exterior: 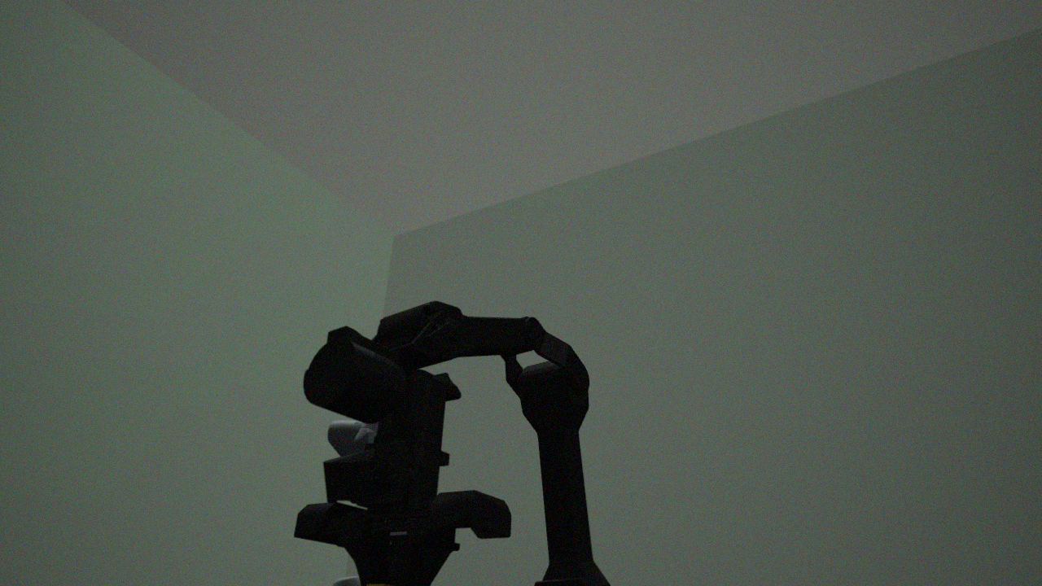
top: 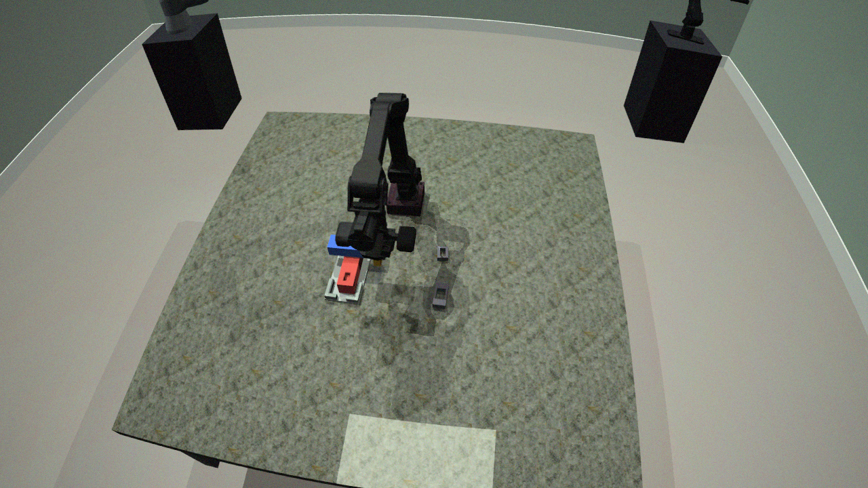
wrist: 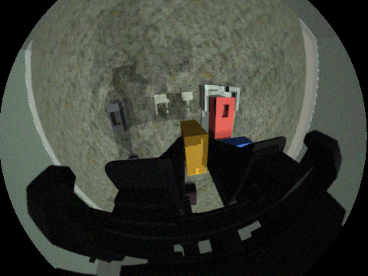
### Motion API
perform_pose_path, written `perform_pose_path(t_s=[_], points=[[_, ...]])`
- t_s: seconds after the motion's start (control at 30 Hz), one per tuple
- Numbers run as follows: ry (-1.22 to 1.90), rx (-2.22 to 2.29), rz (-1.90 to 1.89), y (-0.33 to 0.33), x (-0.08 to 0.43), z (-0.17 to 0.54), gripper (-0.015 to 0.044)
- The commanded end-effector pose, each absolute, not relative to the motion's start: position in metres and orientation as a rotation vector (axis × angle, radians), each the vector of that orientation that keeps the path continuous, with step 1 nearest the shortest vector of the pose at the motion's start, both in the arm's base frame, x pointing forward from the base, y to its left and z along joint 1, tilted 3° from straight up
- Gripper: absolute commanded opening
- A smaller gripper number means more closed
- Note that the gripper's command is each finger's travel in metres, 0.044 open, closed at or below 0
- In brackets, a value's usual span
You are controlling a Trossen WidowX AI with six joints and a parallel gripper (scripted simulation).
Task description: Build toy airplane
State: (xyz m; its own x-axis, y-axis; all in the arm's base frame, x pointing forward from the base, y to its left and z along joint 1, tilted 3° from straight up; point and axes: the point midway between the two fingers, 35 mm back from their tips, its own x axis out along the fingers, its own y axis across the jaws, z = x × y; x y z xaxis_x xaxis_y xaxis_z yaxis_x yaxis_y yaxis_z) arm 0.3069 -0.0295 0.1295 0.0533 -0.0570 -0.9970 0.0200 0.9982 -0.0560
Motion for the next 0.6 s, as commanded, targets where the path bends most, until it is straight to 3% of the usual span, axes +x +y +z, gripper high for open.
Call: perform_pose_path(t_s=[0.0,0.57], points=[[1.517,-0.027,-0.054,-0.039,0.31,0.127,0.0],[1.515,-0.024,-0.065,-0.09,0.319,0.12,0.0]])
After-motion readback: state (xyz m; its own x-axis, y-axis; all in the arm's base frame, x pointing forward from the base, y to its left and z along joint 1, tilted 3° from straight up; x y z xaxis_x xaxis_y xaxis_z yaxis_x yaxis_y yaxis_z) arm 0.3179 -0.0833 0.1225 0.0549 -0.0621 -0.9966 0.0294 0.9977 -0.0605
